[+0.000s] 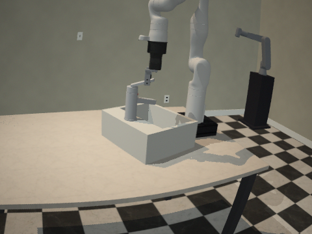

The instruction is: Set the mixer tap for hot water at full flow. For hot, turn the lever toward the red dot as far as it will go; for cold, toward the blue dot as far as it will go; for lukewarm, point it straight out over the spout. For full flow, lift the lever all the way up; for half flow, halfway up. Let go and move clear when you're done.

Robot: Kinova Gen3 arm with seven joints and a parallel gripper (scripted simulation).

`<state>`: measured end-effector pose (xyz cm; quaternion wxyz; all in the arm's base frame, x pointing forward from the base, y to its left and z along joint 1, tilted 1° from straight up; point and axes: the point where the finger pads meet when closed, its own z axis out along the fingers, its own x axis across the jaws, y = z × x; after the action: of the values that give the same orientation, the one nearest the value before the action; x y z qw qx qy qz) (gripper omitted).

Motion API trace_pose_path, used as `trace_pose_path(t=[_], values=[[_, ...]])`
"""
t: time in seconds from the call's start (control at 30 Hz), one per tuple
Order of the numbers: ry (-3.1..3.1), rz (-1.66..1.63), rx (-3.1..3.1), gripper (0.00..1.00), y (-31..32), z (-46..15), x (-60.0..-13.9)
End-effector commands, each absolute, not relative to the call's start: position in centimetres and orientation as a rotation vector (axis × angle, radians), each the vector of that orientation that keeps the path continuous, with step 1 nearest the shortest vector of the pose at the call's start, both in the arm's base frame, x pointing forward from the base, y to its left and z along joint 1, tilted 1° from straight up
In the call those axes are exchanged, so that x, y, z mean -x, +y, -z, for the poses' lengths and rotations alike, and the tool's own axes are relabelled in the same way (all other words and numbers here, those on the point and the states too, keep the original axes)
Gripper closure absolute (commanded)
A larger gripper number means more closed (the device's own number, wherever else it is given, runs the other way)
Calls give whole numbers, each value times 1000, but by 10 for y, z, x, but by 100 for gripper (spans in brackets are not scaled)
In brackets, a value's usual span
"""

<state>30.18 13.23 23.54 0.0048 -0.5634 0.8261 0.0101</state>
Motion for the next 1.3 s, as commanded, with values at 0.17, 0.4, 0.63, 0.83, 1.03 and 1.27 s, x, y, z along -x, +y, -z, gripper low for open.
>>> trace_pose_path(t=[0.17, 0.4, 0.63, 0.83, 1.03, 1.27], values=[[2586, -31, 1764, 0, 132, -236, -302], [2586, -31, 1764, 0, 132, -236, -302], [2586, -31, 1764, 0, 132, -236, -302], [2586, -31, 1764, 0, 132, -236, -302], [2586, -31, 1764, 0, 132, -236, -302], [2586, -31, 1764, 0, 132, -243, -302]])
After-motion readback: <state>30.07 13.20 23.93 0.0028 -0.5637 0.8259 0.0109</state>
